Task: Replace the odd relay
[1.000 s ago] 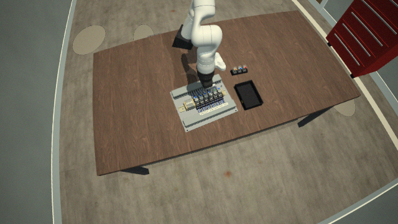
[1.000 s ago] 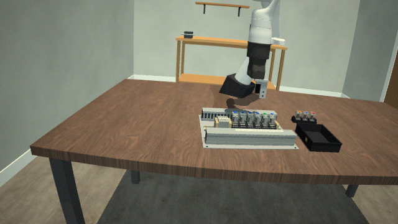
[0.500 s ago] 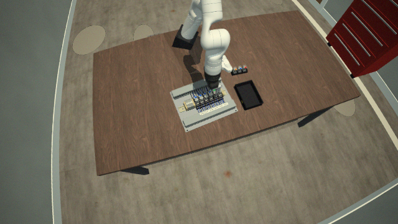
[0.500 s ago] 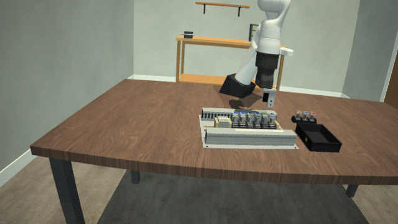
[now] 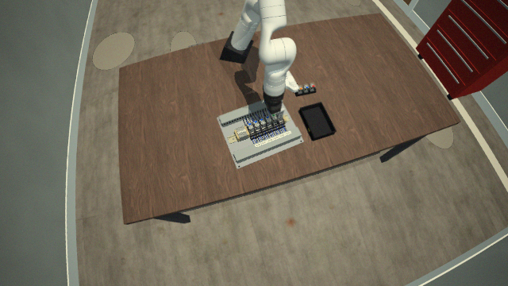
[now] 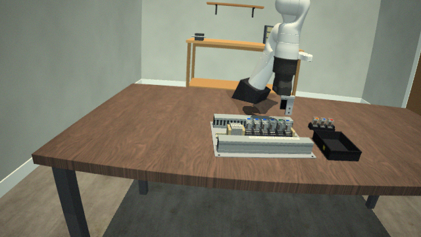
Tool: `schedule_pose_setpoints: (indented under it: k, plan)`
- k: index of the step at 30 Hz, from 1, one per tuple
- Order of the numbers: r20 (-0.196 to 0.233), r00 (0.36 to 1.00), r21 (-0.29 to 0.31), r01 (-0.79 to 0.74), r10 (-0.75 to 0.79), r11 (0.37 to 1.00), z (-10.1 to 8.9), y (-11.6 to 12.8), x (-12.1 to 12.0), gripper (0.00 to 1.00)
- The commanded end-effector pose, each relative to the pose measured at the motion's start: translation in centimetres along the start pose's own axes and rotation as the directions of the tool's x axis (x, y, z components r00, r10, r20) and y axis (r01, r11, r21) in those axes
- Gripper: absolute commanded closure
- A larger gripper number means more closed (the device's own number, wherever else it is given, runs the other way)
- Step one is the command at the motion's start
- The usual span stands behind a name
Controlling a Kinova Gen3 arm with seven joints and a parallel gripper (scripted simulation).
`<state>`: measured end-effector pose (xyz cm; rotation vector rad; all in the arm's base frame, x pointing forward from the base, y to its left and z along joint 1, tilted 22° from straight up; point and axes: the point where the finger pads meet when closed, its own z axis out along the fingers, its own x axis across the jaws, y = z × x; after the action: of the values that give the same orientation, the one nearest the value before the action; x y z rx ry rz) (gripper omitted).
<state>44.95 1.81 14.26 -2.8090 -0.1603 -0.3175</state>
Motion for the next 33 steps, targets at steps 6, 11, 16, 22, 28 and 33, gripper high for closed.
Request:
schedule_pose_setpoints:
  k: [6, 11, 16, 22, 28, 33]
  plan:
    - [0.000, 1.000, 0.000, 0.003, -0.003, 1.000, -0.04, -0.08, 0.01, 0.00]
    - [0.001, 1.000, 0.001, 0.004, -0.004, 1.000, -0.18, 0.09, 0.02, 0.00]
    - [0.001, 1.000, 0.001, 0.004, -0.004, 1.000, -0.32, 0.26, 0.03, 0.00]
    - [0.002, 1.000, 0.001, 0.006, -0.006, 1.000, -0.39, 0.32, 0.02, 0.00]
    - [0.002, 1.000, 0.001, 0.005, -0.005, 1.000, -0.51, 0.50, 0.03, 0.00]
    - [0.001, 1.000, 0.001, 0.005, -0.005, 1.000, -0.61, 0.65, 0.05, 0.00]
